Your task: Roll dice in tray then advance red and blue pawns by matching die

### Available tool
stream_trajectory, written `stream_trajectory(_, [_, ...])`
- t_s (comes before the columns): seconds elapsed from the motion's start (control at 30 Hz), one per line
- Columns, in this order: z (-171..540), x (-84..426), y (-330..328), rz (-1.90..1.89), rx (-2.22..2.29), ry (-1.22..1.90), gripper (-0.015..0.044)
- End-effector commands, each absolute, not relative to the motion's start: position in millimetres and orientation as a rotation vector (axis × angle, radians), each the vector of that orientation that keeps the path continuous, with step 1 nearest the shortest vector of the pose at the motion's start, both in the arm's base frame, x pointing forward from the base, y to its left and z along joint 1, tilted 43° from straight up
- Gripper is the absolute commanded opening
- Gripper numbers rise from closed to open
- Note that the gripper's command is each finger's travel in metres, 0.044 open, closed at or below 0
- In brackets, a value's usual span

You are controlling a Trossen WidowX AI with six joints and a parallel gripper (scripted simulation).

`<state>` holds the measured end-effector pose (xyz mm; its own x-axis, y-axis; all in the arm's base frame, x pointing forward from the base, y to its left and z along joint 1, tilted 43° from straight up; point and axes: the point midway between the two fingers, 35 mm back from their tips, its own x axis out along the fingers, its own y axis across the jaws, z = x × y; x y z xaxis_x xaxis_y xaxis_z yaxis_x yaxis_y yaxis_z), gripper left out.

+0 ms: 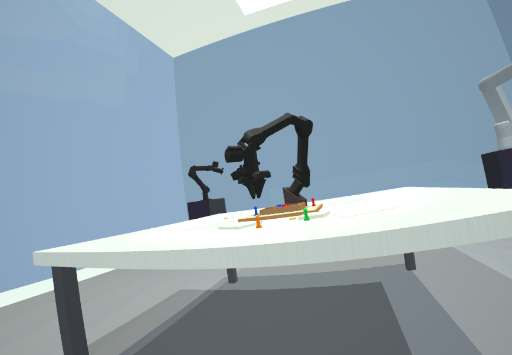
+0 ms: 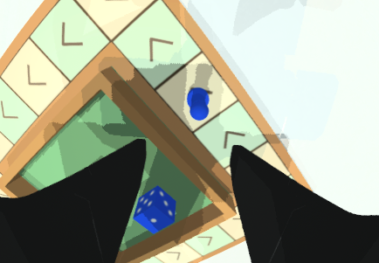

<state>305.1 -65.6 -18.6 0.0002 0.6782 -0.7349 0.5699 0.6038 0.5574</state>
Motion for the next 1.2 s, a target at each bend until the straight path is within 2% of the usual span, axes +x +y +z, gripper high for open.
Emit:
stream_trajectory(0.0, [-28,307,-71,0.121,1.040,1.672,0.0200])
stream_trajectory(1.17, [-64,306,-36,0.123,1.041,1.672,0.0200])
